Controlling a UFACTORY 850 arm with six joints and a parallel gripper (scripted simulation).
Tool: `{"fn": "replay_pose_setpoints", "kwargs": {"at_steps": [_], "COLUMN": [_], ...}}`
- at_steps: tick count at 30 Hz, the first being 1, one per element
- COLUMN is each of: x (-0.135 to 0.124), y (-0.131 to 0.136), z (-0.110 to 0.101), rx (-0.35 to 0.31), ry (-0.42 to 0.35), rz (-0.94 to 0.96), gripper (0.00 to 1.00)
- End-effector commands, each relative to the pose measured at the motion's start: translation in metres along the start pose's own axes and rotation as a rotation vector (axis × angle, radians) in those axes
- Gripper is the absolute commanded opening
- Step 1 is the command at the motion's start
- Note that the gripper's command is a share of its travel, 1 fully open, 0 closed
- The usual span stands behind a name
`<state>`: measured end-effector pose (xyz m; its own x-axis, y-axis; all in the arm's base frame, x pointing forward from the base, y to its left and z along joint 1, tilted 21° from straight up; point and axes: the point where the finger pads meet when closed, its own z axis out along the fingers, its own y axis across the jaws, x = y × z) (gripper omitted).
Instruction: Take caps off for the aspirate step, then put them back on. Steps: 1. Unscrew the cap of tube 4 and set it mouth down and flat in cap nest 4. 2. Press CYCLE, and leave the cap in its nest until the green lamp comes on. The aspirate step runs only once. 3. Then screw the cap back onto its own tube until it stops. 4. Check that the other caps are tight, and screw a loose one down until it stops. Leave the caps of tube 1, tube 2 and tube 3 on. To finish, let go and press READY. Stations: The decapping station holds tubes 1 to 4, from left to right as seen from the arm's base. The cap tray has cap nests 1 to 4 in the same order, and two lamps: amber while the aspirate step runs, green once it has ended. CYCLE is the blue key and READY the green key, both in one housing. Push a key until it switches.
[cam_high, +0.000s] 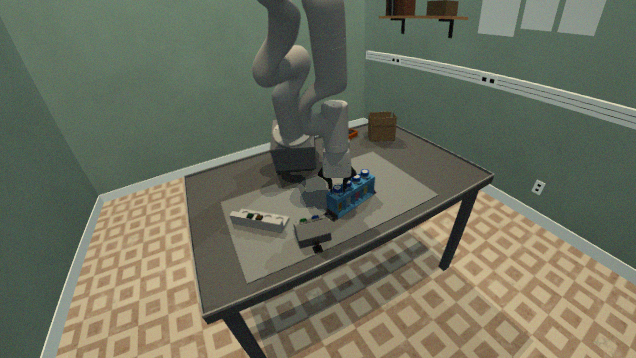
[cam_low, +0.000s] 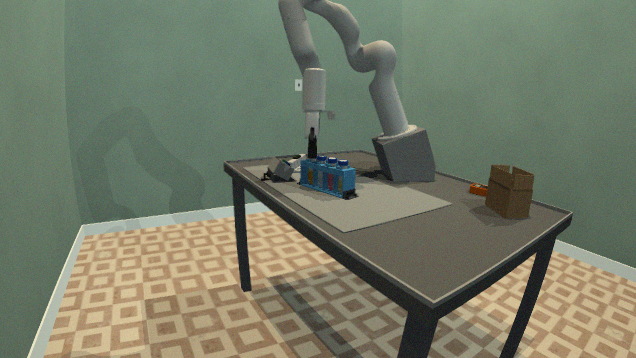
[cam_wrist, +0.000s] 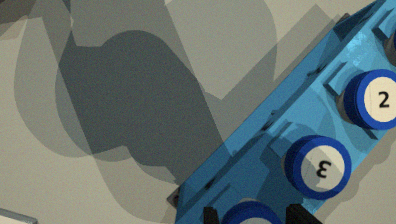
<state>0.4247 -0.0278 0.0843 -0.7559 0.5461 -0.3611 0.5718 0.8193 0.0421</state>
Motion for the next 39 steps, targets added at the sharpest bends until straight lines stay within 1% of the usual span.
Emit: {"fn": "replay_pose_setpoints", "kwargs": {"at_steps": [1,4,5,6,7,8,9,10,11,12,13,14,17,19,20,21,22,25,27,28,29,30,31,32,34,36,39], "x": [-0.0002,-0.0002,-0.0002,-0.0002,-0.0002,-0.0002,-0.0002,-0.0002,-0.0002,-0.0002,-0.0002,-0.0002,-0.0002,-0.0002,-0.0002,-0.0002,-0.0002,-0.0002,-0.0002,-0.0002,-0.0002,-0.0002,-0.0002,-0.0002,-0.0002,-0.0002,-0.0002], "y": [-0.0001,0.0,0.0,0.0,0.0,0.0,0.0,0.0,0.0,0.0,0.0,0.0,0.0,0.0,0.0,0.0,0.0,0.0,0.0,0.0,-0.0001,0.0,0.0,0.0,0.0,0.0,0.0], "z": [-0.0002,-0.0002,-0.0002,-0.0001,-0.0002,-0.0001,-0.0001,-0.0002,-0.0002,-0.0002,-0.0002,-0.0002,-0.0002,-0.0001,-0.0002,-0.0001,-0.0001,-0.0002,-0.0001,-0.0002,-0.0001,-0.0002,-0.0002,-0.0002,-0.0002,-0.0002,-0.0002], "rx": [0.006,0.006,0.006,0.006,0.006,0.006,0.006,0.007,0.006,0.007,0.006,0.007,0.006,0.006,0.006,0.007,0.006,0.009,0.006,0.006,0.006,0.005,0.005,0.006,0.006,0.01,0.005], "ry": [0.0,-0.001,-0.001,-0.001,-0.001,-0.001,-0.001,-0.001,-0.002,-0.002,-0.002,-0.002,-0.002,-0.003,-0.003,-0.003,-0.003,-0.003,-0.003,-0.004,-0.004,-0.004,-0.004,-0.004,-0.004,-0.004,-0.005], "rz": [-0.001,0.249,0.249,0.333,0.333,0.409,0.416,0.491,0.499,0.572,0.583,0.654,0.666,0.833,0.833,0.908,0.916,1.064,1.083,1.166,1.166,1.249,1.249,1.33,1.33,1.479,1.57], "gripper": [0.46,0.46,0.46,0.46,0.46,0.46,0.46,0.46,0.46,0.46,0.46,0.46,0.46,0.46,0.46,0.46,0.46,0.46,0.46,0.46,0.46,0.46,0.46,0.46,0.46,0.46,0.46]}}
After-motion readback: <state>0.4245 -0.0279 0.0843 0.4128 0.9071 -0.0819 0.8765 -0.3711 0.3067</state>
